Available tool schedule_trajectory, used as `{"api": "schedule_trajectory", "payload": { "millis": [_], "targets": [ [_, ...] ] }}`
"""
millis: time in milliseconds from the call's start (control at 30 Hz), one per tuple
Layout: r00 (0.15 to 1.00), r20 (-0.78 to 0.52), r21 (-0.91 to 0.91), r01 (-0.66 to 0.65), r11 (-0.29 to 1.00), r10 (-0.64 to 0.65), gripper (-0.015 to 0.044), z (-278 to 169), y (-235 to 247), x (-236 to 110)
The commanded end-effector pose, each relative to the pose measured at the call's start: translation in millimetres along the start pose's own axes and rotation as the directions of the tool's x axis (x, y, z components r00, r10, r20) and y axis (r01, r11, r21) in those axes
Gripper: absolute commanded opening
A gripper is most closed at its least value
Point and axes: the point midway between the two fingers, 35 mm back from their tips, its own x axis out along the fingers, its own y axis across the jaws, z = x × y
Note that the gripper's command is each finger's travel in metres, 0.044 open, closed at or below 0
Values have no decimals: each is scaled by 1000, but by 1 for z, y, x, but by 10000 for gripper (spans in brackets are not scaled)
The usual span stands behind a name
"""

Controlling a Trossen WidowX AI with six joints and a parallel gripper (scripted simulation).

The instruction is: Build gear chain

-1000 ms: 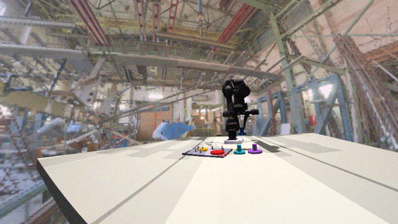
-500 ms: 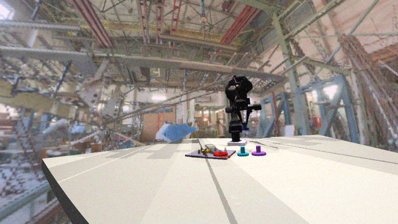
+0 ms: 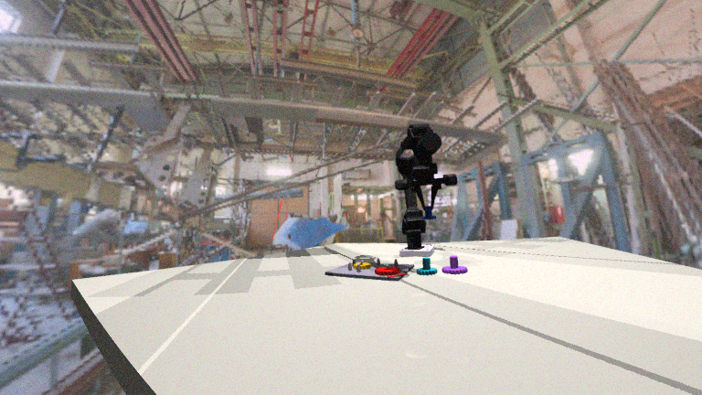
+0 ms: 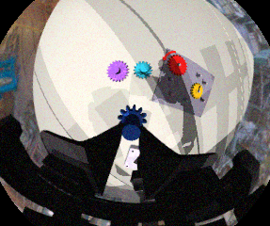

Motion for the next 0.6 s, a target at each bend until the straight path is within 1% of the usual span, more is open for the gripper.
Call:
{"api": "schedule_trajectory", "payload": {
  "millis": [0, 567],
  "targets": [
    [1000, 6, 4, 0, 1000, 0, 0, 5, -3, -1],
    [1000, 13, 6, 3, 1000, -3, 0, 35, -26, 22]
  ]
}}
